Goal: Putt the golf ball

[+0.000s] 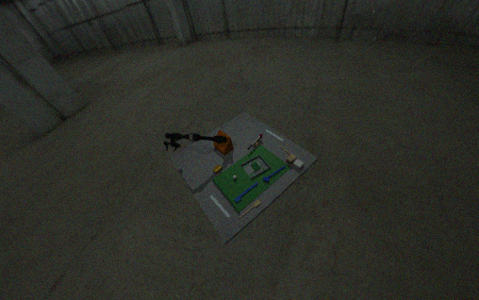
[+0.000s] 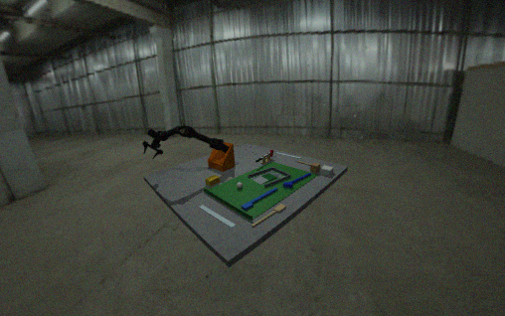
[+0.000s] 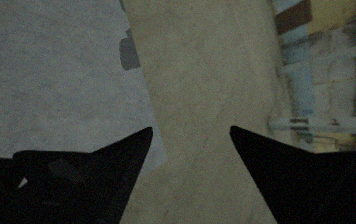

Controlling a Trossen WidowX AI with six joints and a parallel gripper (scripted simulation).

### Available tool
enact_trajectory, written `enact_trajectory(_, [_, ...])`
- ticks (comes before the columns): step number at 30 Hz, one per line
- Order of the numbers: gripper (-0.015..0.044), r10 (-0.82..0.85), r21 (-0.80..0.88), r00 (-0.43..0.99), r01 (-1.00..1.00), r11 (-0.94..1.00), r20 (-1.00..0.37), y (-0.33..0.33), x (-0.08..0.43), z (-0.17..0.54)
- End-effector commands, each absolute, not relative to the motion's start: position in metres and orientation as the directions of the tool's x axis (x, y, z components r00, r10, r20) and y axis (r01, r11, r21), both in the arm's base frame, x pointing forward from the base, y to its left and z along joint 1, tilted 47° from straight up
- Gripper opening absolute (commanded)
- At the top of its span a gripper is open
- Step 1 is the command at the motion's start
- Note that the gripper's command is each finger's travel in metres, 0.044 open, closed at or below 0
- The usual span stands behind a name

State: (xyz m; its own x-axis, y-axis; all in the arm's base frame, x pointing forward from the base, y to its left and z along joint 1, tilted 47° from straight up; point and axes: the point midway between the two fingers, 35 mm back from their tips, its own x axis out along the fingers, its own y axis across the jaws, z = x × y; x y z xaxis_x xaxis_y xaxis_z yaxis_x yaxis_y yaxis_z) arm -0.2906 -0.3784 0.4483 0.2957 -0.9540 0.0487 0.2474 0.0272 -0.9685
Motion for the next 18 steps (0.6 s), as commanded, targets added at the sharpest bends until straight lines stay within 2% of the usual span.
enact_trajectory(1, [0.0426,-0.954,-0.968,0.297,0.25,0.029,0.048,-0.379,-0.29,0.448])
enact_trajectory(7, [0.044,-0.939,-0.928,0.343,0.359,0.1,0.032,-0.404,-0.269,0.432])
enact_trajectory(18, [0.044,-0.87,-0.864,0.494,0.443,0.241,0.011,-0.474,-0.148,0.416])
